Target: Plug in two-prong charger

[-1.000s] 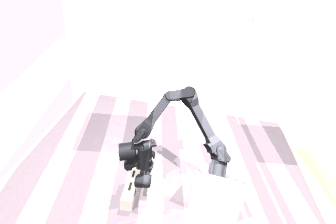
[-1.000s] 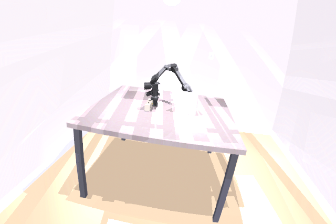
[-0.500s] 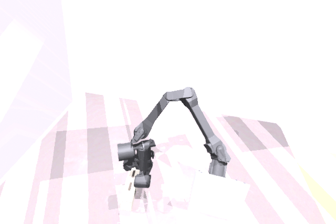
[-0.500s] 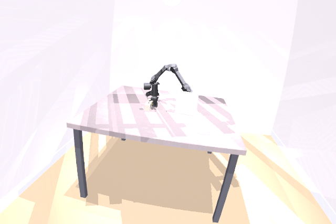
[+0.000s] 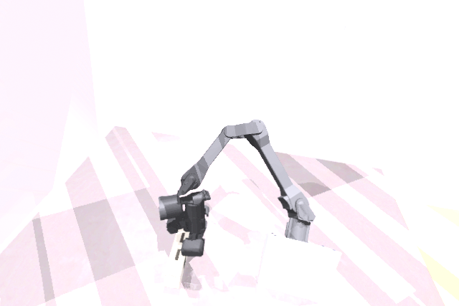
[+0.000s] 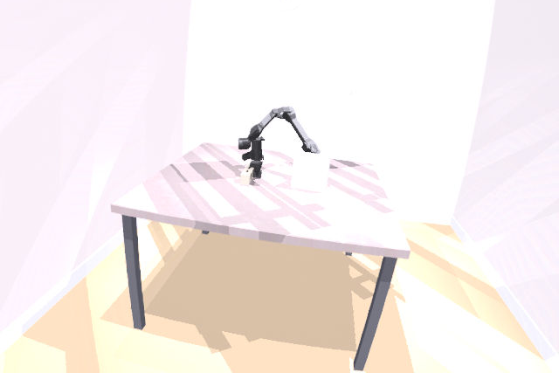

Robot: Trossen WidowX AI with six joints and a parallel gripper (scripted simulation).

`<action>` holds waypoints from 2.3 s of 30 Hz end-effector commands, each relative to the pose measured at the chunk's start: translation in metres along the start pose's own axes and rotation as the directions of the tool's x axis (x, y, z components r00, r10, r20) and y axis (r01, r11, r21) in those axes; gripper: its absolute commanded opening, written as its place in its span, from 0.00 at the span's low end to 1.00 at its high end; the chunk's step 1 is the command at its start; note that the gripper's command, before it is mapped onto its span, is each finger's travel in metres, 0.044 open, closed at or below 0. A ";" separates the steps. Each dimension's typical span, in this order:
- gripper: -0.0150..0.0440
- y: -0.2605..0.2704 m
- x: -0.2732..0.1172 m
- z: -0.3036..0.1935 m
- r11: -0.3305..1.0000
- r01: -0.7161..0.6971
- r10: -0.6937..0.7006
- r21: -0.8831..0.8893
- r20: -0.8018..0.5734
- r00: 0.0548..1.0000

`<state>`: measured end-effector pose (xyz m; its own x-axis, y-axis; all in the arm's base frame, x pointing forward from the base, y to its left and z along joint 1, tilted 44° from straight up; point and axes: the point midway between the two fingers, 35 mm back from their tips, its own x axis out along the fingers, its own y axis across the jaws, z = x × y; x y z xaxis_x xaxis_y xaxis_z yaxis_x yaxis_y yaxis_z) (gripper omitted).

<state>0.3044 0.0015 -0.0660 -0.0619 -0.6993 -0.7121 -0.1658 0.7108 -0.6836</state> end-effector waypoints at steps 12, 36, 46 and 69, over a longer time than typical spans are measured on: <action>0.25 -0.002 -0.004 0.012 1.000 -0.005 0.004 0.030 0.034 0.999; 0.25 -0.002 -0.005 0.009 1.000 -0.005 0.004 0.030 0.034 0.999; 0.25 -0.002 -0.005 0.008 1.000 -0.005 0.004 0.030 0.034 0.999; 0.25 -0.003 -0.003 0.008 1.000 -0.005 0.003 0.030 0.034 0.999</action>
<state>0.3050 0.0017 -0.0649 -0.0572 -0.6941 -0.7176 -0.1556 0.7162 -0.6803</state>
